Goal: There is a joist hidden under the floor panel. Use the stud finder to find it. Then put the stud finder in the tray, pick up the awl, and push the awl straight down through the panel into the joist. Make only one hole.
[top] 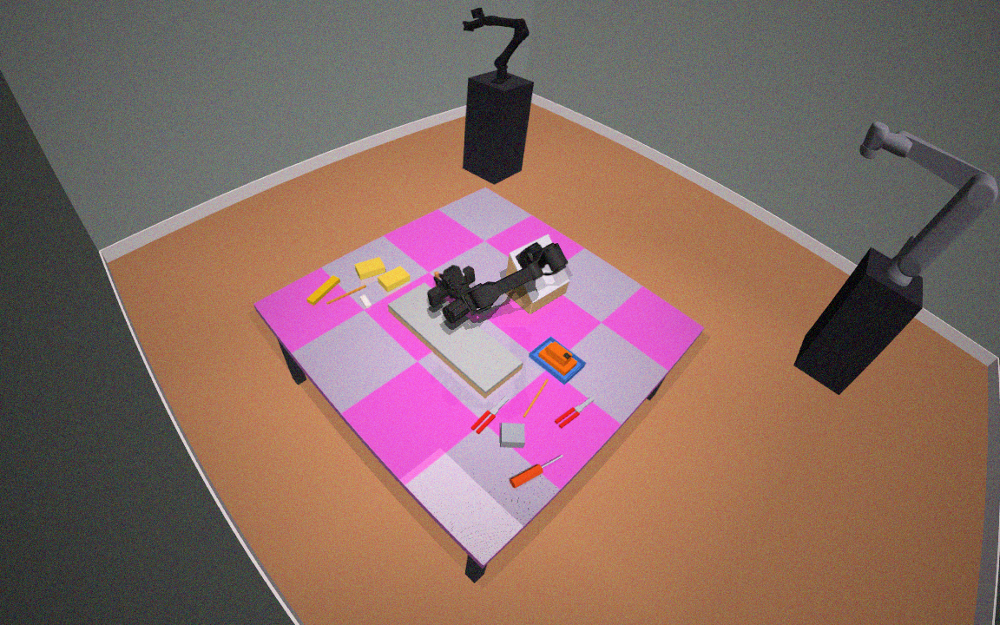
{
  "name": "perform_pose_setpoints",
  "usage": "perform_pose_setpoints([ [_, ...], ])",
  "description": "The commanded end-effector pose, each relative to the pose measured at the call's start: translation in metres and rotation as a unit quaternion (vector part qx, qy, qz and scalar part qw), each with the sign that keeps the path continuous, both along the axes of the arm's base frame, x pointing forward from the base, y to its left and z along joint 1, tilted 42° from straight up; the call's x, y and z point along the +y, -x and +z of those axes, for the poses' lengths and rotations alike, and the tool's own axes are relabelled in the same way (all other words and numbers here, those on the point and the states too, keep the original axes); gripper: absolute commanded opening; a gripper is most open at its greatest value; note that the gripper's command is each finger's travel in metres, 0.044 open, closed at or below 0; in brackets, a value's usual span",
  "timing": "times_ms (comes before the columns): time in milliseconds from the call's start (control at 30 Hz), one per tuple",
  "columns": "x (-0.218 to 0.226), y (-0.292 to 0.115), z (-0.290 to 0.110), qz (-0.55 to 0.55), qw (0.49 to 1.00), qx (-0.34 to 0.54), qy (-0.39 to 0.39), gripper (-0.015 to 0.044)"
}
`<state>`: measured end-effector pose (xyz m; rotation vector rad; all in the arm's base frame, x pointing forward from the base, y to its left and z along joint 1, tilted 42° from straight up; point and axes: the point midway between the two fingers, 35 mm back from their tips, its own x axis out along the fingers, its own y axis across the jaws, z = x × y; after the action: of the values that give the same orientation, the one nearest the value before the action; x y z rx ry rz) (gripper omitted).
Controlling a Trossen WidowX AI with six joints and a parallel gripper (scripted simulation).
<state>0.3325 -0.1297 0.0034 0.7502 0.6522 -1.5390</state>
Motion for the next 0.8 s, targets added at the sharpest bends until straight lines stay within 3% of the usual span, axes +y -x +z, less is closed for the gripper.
perform_pose_setpoints([
  [0,0.014,-0.012,0.013,-0.008,1.0,-0.011,0.018,0.0],
  [200,0.033,-0.023,0.026,-0.014,0.999,-0.024,0.033,0.0],
  [767,0.041,-0.025,0.017,-0.014,0.999,-0.024,0.032,0.0],
])
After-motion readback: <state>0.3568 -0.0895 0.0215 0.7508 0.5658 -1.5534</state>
